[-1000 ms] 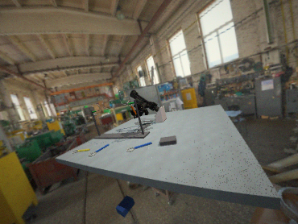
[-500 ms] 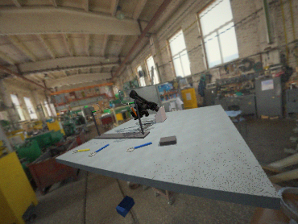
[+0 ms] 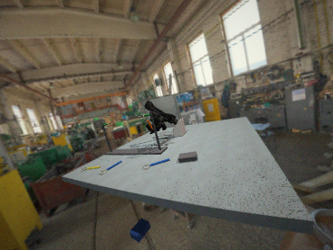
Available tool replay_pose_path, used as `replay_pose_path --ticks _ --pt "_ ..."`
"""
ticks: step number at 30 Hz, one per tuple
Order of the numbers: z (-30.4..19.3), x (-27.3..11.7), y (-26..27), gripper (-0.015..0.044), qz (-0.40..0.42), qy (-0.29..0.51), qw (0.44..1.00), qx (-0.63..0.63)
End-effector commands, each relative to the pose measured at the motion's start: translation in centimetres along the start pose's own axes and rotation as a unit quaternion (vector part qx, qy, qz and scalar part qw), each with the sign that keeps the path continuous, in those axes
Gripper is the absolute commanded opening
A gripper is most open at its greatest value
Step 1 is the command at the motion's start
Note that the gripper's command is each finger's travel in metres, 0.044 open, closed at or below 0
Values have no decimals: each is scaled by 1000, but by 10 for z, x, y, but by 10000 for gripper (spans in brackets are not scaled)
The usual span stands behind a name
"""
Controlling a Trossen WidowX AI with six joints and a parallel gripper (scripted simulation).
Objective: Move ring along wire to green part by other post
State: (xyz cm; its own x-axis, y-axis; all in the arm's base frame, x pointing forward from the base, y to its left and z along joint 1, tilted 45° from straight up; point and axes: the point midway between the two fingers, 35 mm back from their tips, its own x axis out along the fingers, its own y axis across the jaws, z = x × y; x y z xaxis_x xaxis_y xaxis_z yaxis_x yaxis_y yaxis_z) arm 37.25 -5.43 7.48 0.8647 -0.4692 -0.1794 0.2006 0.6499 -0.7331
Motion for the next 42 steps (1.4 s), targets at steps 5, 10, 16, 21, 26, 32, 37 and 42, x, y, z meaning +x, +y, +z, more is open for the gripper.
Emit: replay_pose_path --ticks 5,10,16,21,26,32,37,42 --pt "0 0 0 34 0 0 1000 0" --pt "0 -2 0 160 0 0 1000 0" --pt "1 -22 1 160 2 0 1000 -1" --pt "0 -44 1 160 3 0 1000 -2" --pt "-1 -50 1 160 3 0 1000 -3" --pt "-1 -50 1 160 3 0 1000 -3" --pt "-1 -50 1 160 3 0 1000 -3" --pt "-1 -50 1 160 3 0 1000 -3"
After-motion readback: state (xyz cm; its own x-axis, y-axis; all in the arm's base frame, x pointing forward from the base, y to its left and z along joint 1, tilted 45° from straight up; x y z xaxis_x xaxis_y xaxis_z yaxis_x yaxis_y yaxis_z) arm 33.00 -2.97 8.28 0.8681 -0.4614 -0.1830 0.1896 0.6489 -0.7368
